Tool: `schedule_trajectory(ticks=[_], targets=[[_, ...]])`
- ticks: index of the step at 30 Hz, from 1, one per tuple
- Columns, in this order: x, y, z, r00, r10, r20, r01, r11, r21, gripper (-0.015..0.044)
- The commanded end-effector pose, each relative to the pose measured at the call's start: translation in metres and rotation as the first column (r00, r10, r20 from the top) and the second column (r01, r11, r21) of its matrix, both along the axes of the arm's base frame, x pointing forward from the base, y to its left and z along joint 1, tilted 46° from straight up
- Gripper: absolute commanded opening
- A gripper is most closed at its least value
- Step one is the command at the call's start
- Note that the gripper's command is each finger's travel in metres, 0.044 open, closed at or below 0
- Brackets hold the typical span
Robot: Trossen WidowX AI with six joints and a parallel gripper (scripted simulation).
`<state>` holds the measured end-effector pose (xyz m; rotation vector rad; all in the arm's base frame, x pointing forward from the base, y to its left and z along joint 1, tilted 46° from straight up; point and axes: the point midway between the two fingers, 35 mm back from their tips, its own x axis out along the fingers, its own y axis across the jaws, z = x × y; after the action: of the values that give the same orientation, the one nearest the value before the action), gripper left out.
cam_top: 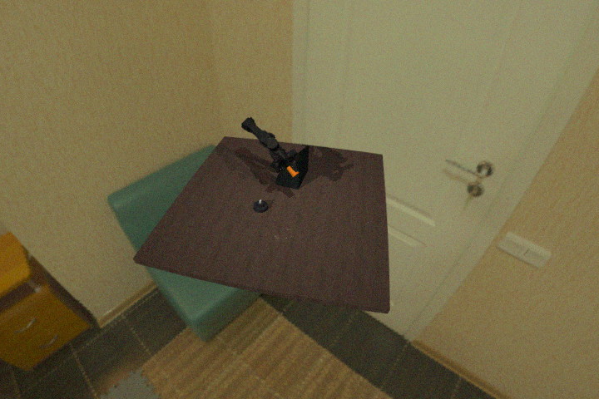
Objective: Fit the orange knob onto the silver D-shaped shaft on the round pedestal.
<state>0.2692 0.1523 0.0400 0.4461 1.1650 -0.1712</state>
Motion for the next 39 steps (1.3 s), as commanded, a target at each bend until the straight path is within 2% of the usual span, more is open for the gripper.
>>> schedule_trajectory(ticks=[1, 18, 39], targets=[[0.002, -0.002, -0.004, 1.000, -0.018, -0.021, 0.017, 0.999, -0.050, 0.0000], [0.005, -0.016, -0.031, 0.975, -0.164, -0.149, 0.103, 0.930, -0.354, 0.0000], [0.008, -0.032, -0.060, 0.908, -0.353, -0.224, 0.130, 0.748, -0.651, 0.0000]])
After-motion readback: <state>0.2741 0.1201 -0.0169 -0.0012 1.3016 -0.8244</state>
